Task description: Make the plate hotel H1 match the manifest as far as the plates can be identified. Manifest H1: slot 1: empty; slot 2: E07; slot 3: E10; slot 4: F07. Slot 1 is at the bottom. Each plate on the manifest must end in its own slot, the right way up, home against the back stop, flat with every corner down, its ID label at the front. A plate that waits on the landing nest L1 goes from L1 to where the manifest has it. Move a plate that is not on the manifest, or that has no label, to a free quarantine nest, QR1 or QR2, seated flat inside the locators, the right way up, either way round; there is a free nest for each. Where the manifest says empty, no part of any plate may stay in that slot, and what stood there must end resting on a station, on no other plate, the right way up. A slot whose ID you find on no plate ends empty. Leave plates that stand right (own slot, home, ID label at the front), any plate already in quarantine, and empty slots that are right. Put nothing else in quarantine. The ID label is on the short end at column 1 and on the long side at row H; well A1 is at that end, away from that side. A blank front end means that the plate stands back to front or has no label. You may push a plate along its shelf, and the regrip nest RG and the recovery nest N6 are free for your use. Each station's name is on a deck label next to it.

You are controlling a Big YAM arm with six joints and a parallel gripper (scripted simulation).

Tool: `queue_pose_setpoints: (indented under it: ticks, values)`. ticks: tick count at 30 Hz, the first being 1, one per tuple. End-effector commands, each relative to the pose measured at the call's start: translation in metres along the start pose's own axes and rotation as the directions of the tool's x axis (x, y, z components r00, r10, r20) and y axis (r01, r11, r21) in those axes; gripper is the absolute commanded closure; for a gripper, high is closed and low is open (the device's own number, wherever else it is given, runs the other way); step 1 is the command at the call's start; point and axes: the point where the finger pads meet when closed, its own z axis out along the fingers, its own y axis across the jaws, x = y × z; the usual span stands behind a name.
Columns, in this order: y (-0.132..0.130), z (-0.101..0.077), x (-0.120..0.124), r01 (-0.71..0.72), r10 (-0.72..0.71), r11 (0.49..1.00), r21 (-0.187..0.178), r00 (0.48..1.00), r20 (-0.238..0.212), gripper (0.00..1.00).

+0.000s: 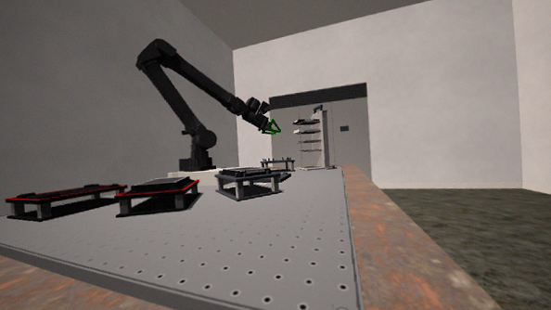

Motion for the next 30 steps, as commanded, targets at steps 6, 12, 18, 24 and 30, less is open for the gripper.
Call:
queue_pose_setpoints:
  ticks: [6,12,18,24,30]
  values:
    - [0.006,0.012,-0.053,-0.023,0.024,1.000,-0.008,0.996,0.082,0.00]
    - [0.006,0.018,-0.056,-0.022,0.023,1.000,-0.008,0.996,0.082,0.00]
    - [0.005,0.024,-0.060,-0.022,0.022,1.000,-0.008,0.996,0.082,0.00]
    - [0.005,0.031,-0.063,-0.021,0.021,1.000,-0.007,0.996,0.082,0.00]
    - [0.005,0.036,-0.066,-0.020,0.021,1.000,-0.007,0.996,0.082,0.00]
